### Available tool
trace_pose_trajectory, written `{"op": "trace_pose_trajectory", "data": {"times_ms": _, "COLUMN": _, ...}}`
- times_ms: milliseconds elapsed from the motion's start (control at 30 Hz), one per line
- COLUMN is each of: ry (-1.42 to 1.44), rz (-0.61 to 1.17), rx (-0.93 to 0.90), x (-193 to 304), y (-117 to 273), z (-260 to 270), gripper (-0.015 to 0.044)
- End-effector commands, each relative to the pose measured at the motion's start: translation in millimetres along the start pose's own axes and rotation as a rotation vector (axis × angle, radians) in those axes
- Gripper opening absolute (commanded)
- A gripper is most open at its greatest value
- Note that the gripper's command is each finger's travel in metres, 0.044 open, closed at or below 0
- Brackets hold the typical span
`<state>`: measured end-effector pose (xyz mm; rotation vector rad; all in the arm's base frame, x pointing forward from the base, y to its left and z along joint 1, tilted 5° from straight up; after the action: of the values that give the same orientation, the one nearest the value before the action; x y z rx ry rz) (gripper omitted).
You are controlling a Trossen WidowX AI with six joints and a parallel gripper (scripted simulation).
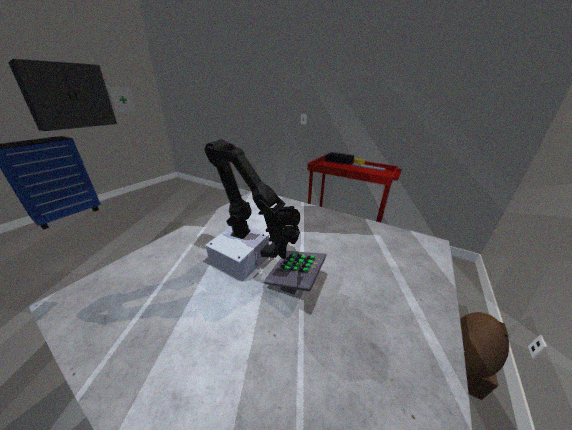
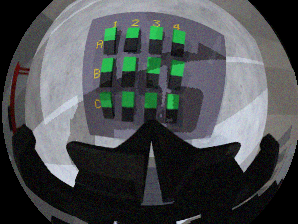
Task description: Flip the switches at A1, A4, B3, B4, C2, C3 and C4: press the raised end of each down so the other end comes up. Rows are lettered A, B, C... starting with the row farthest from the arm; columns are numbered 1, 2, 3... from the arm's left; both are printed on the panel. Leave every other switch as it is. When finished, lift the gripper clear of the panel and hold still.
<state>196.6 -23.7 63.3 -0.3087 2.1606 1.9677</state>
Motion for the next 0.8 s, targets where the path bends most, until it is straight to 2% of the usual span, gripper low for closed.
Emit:
{"op": "trace_pose_trajectory", "data": {"times_ms": 0, "ry": 0.005, "rz": 0.0, "rx": -0.004, "x": 0.0, "y": -5.1, "z": 0.3, "gripper": 0.0}}
{"op": "trace_pose_trajectory", "data": {"times_ms": 767, "ry": 0.005, "rz": -0.001, "rx": -0.004, "x": 0.3, "y": -14.3, "z": 0.3, "gripper": 0.0}}
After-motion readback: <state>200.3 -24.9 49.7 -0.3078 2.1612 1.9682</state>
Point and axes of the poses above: the point midway between the two fingers, 35 mm back from their tips, its own y axis back along the fingers, its own z axis across the jaws, x = y × z, the point moved 7 cm from there along y, back along the fingers, and after that the axes turned 1 degree about y, right-handed, at the moved point
